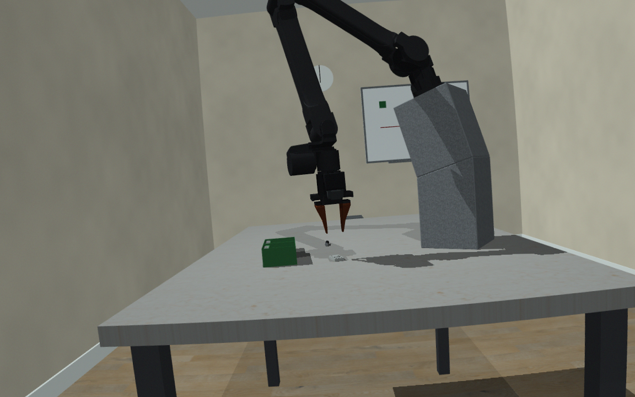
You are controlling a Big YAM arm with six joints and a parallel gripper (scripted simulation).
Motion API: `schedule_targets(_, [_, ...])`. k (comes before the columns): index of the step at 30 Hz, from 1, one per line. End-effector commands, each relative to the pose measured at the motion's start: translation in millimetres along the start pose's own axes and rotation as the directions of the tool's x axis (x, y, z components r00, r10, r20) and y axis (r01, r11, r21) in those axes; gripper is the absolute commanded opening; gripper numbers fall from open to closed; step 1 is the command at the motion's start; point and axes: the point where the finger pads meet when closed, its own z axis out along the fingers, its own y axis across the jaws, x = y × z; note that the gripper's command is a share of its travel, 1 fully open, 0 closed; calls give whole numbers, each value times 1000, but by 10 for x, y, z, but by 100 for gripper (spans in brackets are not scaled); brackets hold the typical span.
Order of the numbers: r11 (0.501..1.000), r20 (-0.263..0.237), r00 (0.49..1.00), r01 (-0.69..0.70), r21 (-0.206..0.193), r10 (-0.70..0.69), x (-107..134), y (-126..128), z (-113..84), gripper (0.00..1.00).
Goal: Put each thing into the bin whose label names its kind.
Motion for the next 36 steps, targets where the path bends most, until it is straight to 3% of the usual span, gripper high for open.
schedule_targets(1, [988, 17, 988, 152, 37, -152, 56, -109, -67, 39])
schedule_targets(11, [982, 19, 982, 185, 30, -186, 72, 2, -32, 39])
schedule_targets(36, [981, 21, 981, 190, 31, -191, -71, 0, -19, 39])
